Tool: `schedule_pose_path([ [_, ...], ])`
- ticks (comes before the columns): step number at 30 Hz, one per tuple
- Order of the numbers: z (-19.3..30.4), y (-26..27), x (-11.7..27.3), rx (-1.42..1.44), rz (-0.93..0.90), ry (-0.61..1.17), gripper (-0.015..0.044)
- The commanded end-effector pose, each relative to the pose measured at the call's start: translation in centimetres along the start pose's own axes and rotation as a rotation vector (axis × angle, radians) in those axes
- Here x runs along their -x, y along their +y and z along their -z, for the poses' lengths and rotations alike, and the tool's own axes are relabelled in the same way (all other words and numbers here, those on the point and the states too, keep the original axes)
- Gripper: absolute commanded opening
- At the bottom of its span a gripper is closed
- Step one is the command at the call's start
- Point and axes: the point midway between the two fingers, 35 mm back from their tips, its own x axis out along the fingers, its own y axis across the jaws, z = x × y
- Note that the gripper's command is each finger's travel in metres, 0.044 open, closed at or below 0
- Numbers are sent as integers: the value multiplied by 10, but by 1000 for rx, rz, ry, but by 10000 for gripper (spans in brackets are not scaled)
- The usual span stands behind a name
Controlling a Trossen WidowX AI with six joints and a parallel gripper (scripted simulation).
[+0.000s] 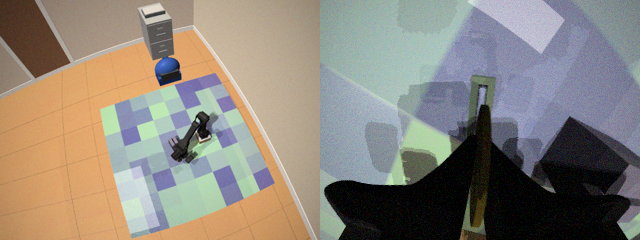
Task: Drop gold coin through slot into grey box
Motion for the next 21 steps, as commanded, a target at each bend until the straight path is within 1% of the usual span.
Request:
schedule_pose_path([
  [1,-1,-1,13,0,1,-5,0],
  [21,4,-2,63,13,-2,4,0],
])
